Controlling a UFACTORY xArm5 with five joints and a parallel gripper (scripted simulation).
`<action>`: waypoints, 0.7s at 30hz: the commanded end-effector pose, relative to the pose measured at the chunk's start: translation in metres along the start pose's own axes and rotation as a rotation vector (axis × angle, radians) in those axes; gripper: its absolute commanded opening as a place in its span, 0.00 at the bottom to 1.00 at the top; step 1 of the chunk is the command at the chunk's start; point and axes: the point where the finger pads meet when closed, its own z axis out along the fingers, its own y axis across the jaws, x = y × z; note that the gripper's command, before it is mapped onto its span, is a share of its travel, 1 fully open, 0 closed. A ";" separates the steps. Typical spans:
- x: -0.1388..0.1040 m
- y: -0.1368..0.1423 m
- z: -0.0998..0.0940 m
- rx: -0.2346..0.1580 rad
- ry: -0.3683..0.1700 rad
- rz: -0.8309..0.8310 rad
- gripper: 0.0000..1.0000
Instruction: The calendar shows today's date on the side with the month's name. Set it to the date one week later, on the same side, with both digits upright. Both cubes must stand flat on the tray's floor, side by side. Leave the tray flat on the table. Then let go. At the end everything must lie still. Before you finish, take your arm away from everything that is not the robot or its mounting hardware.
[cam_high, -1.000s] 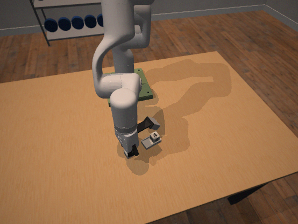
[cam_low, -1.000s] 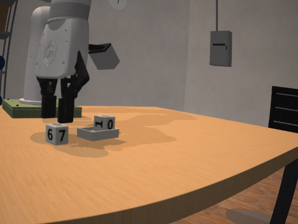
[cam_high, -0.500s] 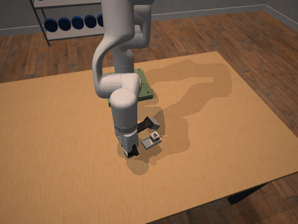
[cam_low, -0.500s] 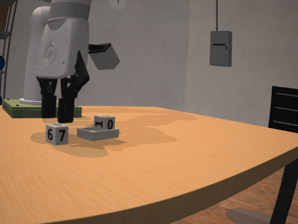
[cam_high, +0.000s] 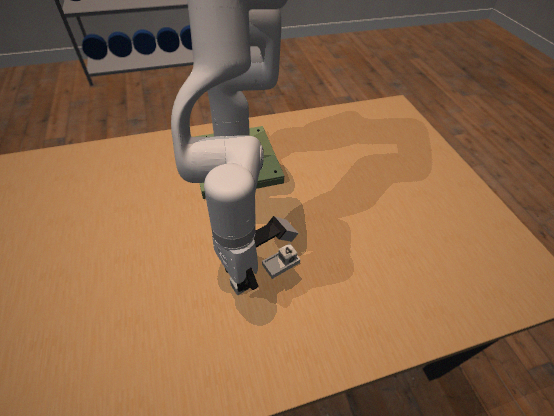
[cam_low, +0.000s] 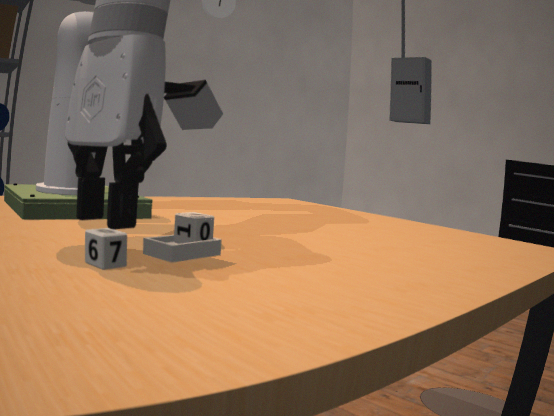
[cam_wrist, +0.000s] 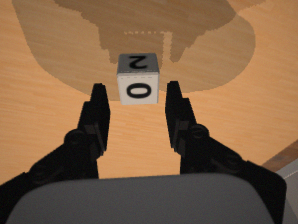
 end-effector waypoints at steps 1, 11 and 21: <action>-0.001 0.001 -0.001 -0.003 -0.002 0.000 0.49; 0.000 0.001 0.006 -0.003 -0.001 0.000 0.49; 0.000 0.001 0.023 -0.003 -0.001 0.000 0.49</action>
